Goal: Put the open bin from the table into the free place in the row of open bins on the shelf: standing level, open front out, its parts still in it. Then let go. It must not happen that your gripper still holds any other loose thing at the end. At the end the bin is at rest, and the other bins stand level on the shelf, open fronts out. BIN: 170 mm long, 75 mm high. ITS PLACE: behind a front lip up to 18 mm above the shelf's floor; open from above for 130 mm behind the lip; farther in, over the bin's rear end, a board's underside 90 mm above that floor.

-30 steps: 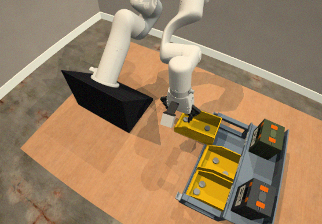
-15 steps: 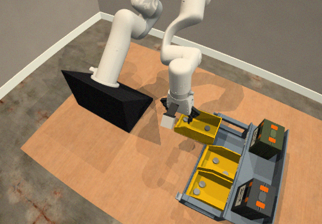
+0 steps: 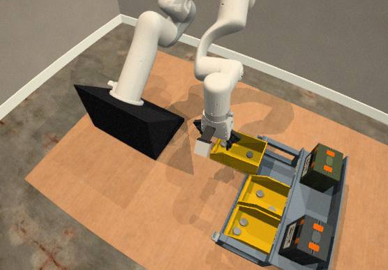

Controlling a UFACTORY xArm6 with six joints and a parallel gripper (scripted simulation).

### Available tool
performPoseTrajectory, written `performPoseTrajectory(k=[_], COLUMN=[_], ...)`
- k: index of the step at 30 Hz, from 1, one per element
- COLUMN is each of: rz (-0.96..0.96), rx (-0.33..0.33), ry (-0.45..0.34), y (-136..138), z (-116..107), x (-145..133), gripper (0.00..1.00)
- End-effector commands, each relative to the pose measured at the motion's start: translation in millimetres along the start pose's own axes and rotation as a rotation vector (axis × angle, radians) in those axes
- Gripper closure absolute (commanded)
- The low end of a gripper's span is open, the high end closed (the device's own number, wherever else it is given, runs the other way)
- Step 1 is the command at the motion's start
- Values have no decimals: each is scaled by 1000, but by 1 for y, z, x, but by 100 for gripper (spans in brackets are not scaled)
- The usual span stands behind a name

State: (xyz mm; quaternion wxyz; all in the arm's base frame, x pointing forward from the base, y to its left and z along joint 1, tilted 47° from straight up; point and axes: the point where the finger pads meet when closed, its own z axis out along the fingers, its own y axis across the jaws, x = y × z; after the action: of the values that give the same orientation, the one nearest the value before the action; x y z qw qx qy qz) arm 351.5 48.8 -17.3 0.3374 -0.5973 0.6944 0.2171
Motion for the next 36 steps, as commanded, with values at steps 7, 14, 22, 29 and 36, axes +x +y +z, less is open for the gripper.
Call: performPoseTrajectory(k=[7,14,22,29,36], rz=[-1,-1,-1,-1,-1], rx=[3,3,3,3,3], ry=[1,1,1,1,1], y=[-1,-1,-1,-1,-1], z=[2,6,6,5,5], x=[0,0,0,0,0], gripper=[0,0,0,0,0])
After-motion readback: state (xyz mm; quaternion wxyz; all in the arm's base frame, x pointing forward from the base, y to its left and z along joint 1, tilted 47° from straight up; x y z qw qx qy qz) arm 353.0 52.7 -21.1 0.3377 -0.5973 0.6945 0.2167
